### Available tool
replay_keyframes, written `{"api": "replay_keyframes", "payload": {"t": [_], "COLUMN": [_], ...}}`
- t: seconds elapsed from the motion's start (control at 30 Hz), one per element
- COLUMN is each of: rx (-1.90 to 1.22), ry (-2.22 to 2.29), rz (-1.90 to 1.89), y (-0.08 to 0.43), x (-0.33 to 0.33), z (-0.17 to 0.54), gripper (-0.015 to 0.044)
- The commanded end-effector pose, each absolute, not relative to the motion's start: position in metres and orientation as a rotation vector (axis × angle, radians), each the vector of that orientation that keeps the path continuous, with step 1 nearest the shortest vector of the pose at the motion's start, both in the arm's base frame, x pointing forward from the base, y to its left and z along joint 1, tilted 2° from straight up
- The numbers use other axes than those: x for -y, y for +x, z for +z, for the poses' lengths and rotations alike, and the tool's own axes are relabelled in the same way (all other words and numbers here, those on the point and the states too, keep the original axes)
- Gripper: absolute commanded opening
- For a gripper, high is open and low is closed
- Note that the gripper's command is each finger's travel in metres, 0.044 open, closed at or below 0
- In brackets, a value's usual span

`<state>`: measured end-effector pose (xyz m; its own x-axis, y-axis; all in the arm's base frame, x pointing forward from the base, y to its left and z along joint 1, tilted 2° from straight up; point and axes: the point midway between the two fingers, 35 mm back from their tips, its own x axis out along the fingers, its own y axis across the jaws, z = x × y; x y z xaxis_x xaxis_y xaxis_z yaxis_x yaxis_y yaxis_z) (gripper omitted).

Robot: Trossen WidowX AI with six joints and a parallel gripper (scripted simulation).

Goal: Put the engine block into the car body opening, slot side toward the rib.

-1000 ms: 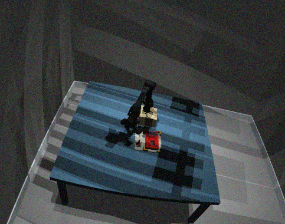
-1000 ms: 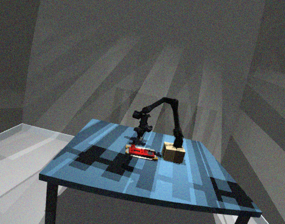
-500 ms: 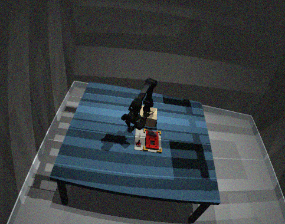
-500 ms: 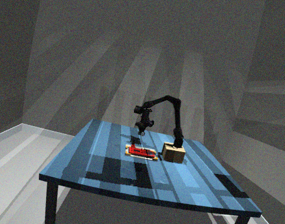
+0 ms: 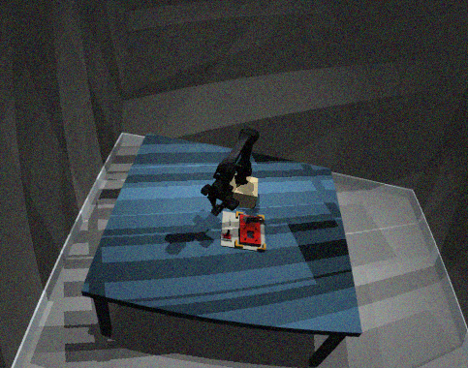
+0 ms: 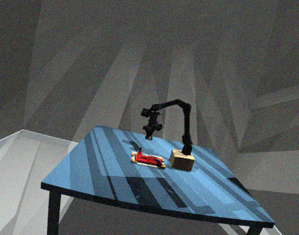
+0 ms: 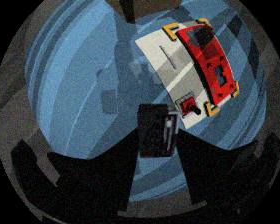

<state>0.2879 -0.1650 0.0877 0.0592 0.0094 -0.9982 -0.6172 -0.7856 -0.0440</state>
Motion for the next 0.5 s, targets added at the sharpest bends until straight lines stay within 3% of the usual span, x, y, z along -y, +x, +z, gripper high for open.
{"api": "replay_keyframes", "payload": {"t": [0.0,0.47], "rx": [-0.58,-0.48], "ry": [-1.91,-1.986], "rz": [1.792,1.863], "y": [0.295,0.316], "x": [0.155,0.118], "z": [0.086,0.071], "gripper": [0.0,0.0]}}
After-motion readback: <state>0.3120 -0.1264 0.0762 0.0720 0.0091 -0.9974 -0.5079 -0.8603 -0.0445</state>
